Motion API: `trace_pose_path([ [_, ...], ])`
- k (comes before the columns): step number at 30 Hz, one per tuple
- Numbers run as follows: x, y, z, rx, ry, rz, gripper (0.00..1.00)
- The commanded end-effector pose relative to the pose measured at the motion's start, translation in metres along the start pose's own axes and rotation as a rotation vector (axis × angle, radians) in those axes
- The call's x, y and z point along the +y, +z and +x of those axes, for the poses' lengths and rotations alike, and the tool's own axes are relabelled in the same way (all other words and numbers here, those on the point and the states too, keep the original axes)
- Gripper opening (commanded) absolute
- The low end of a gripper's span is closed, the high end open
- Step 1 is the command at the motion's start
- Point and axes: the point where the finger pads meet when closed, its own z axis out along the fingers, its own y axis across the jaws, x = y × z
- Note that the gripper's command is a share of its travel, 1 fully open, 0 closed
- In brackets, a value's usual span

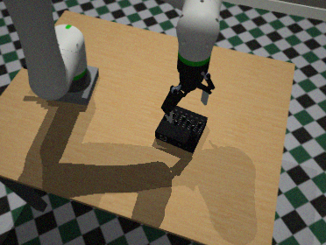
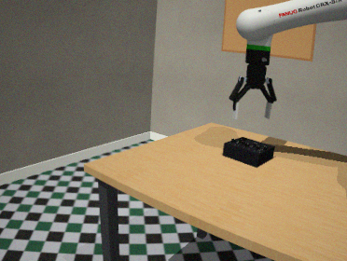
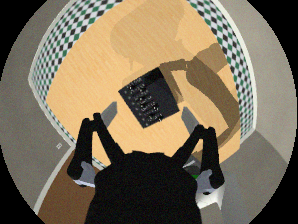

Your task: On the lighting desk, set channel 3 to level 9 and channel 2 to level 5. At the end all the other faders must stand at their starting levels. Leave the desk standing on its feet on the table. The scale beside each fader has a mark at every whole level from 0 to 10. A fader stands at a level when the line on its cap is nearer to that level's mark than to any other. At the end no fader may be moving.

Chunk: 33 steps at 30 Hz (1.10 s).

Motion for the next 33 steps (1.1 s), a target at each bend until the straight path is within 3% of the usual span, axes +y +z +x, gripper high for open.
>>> trace_pose_path([
  [1, -0.002, 0.011, 0.009, -0.007, -0.279, 0.013, 1.00],
  [7, -0.004, 0.024, 0.017, 0.007, -0.559, 0.004, 1.00],
  [9, -0.004, 0.024, 0.017, 0.007, -0.559, 0.004, 1.00],
  [10, -0.004, 0.026, 0.019, 0.012, -0.697, 0.000, 1.00],
  [24, -0.005, 0.041, 0.029, 0.029, -1.333, -0.022, 1.00],
  [26, -0.005, 0.041, 0.029, 0.029, -1.333, -0.022, 1.00],
  [27, -0.005, 0.041, 0.029, 0.030, -1.471, -0.023, 1.00],
  [31, -0.005, 0.042, 0.029, 0.029, -1.637, -0.021, 1.00],
  [32, -0.005, 0.042, 0.029, 0.028, -1.683, -0.020, 0.00],
  [33, -0.005, 0.042, 0.029, 0.027, -1.729, -0.018, 0.00],
])
